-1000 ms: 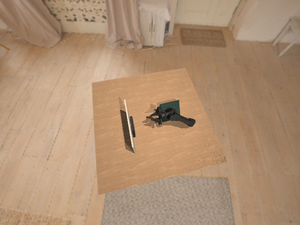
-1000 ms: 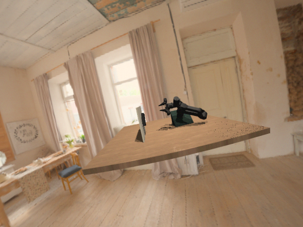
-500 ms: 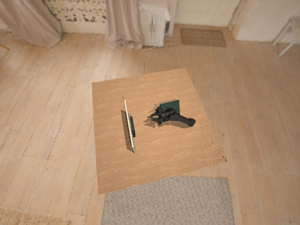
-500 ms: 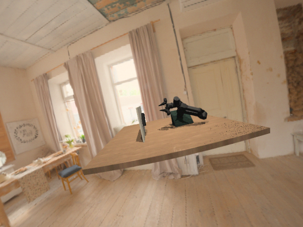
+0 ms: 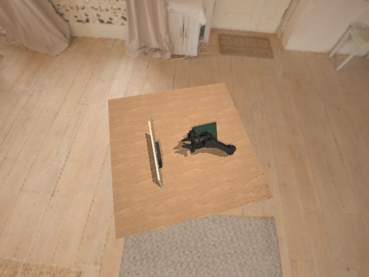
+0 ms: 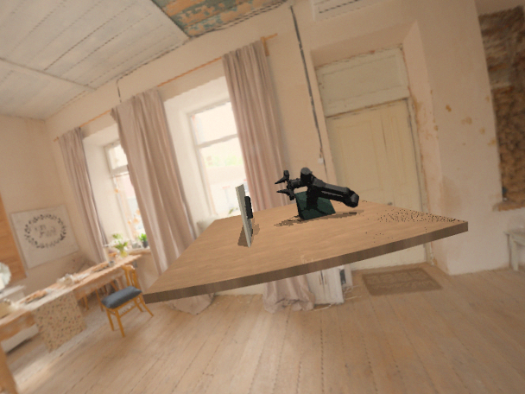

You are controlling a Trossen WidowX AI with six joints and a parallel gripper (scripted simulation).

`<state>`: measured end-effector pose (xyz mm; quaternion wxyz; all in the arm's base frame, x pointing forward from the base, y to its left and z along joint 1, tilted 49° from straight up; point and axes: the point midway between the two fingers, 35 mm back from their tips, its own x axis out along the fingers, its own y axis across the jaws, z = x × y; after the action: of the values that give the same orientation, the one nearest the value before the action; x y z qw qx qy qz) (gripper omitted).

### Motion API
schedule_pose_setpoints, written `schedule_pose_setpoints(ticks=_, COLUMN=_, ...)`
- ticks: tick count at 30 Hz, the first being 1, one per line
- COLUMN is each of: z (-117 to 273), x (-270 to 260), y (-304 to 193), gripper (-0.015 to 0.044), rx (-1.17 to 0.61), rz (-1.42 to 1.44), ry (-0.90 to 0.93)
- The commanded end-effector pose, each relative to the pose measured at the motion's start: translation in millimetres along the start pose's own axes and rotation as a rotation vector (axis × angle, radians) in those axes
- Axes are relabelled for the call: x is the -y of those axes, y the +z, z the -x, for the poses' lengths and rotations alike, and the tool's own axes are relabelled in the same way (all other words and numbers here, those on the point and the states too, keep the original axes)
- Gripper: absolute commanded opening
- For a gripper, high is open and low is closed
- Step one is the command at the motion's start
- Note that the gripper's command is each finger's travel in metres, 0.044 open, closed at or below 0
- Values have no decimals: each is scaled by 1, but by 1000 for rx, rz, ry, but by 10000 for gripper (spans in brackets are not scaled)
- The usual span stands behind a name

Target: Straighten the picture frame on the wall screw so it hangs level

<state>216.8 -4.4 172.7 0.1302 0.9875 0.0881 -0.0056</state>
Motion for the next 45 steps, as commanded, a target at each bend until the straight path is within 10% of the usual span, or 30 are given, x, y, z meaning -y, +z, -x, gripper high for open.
schedule_pose_setpoints(ticks=1, z=0, x=1, y=1, gripper=260, rx=0, rz=-6, ry=-6)
schedule_pose_setpoints(ticks=45, z=-16, x=1, y=-1, gripper=260, rx=1, rz=59, ry=-2)
